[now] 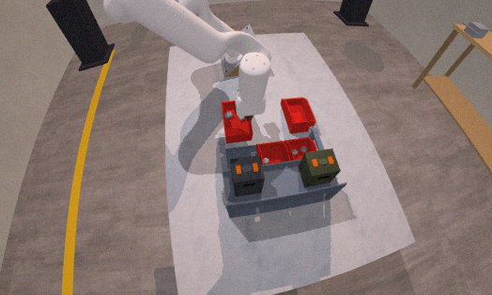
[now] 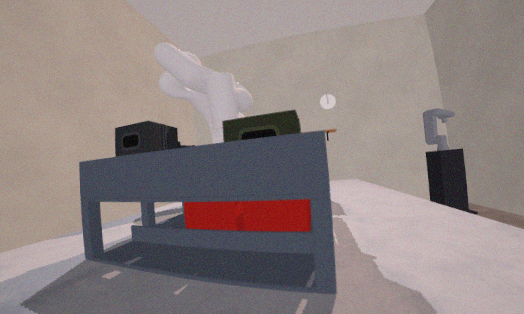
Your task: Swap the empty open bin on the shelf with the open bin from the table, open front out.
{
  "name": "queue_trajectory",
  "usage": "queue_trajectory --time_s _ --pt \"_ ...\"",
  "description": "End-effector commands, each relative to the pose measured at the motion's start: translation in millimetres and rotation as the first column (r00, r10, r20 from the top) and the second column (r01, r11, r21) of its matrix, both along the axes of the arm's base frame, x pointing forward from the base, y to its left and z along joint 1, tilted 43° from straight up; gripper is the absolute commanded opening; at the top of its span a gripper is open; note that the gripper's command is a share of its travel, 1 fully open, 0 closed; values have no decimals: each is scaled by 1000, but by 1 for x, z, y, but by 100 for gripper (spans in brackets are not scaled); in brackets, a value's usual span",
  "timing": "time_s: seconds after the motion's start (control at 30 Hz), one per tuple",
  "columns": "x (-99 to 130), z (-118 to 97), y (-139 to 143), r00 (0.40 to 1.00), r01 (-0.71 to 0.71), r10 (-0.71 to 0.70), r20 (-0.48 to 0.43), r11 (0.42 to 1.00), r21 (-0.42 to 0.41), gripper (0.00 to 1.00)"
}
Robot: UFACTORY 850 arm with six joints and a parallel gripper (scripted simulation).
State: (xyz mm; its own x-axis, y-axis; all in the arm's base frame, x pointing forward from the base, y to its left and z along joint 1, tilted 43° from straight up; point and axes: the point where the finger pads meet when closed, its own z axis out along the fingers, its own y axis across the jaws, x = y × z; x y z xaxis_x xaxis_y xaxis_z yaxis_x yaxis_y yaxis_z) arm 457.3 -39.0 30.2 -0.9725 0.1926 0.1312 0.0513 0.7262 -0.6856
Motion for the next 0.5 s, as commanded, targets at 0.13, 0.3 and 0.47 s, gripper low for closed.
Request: queue_trajectory --time_s 0.13,0.3,0.47 --pt "1 0 0 1000 0 0 1 1000 0 0" --pt "2 0 0 1000 0 0 1 1000 0 0" --pt "2 0 0 1000 0 0 1 1000 0 0"
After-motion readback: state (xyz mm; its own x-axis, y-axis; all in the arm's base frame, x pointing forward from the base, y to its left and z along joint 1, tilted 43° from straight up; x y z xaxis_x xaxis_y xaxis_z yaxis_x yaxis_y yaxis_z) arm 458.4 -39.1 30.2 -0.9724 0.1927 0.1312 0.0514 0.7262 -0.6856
